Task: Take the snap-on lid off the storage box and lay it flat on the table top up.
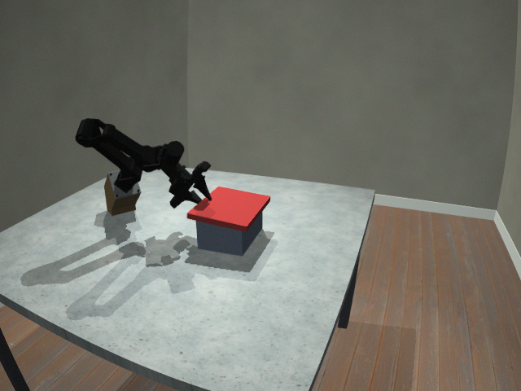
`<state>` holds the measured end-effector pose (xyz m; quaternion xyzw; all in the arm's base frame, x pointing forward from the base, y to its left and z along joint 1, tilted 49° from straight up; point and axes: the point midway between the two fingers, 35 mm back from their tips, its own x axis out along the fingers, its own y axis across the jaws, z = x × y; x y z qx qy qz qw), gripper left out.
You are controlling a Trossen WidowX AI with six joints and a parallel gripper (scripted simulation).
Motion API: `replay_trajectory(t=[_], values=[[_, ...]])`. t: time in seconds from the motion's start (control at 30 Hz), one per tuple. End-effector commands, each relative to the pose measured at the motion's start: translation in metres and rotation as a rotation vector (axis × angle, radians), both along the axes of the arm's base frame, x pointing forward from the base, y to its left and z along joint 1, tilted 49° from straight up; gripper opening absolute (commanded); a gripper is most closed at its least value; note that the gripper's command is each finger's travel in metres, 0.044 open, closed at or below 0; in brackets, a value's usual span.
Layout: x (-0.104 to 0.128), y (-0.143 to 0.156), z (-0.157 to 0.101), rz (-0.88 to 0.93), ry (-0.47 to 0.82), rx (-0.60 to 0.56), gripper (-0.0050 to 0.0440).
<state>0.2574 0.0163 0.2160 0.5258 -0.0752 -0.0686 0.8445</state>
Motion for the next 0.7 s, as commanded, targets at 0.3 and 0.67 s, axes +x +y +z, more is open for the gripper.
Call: replay_trajectory(t=[0.3,0.67], values=[[-0.0004,0.0016,0.0017,-0.003,0.004,-0.003,-0.0050],[0.0003,0.0016,0.0019,0.000,0.001,-0.001,-0.0050]])
